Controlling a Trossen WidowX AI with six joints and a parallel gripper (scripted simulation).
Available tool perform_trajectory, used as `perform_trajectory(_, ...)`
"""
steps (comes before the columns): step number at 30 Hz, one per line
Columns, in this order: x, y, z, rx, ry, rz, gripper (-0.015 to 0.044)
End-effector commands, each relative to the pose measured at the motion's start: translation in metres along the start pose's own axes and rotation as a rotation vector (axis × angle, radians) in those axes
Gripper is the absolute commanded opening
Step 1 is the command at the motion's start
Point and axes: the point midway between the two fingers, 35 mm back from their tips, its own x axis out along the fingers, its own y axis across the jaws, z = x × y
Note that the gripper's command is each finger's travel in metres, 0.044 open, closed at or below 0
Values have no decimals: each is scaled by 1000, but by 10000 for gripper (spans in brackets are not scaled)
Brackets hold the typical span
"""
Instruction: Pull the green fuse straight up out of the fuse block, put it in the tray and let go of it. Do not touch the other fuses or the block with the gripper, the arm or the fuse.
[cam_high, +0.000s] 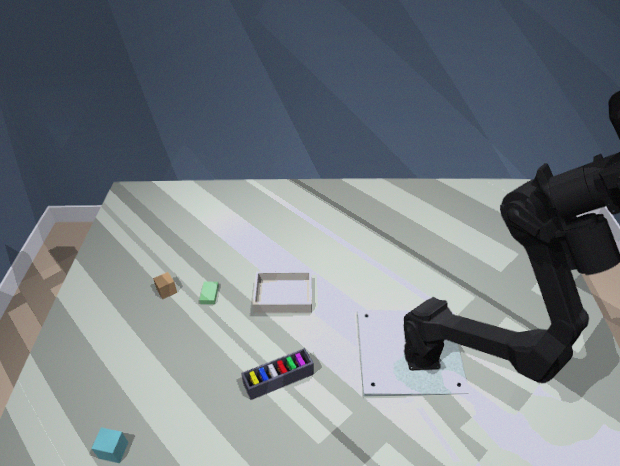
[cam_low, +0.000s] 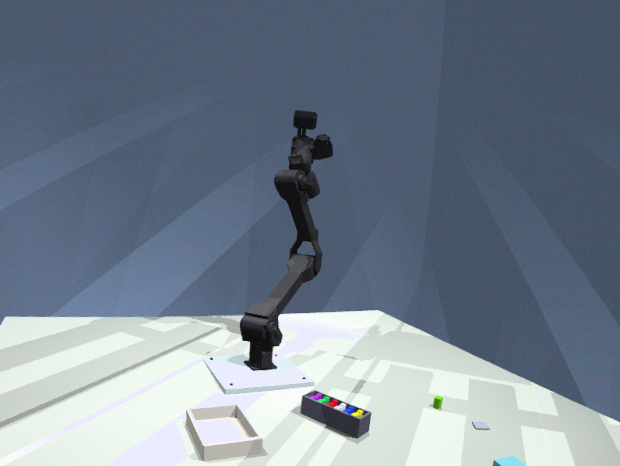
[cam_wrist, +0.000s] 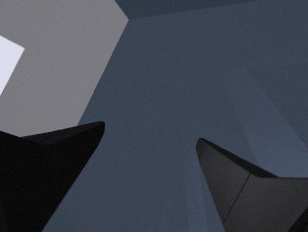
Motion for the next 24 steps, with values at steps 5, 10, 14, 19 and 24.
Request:
perform_trajectory(5, -13, 51, -30, 95, 88, 168, 269)
perform_trajectory(10, -48, 121, -67, 241, 239, 399, 138)
perform_trajectory(14, -89, 174, -90, 362, 380, 573, 74)
perform_trajectory(19, -153, 230, -109, 509, 580, 778, 74)
perform_trajectory(24, -228, 275, -114, 646, 802, 971, 74)
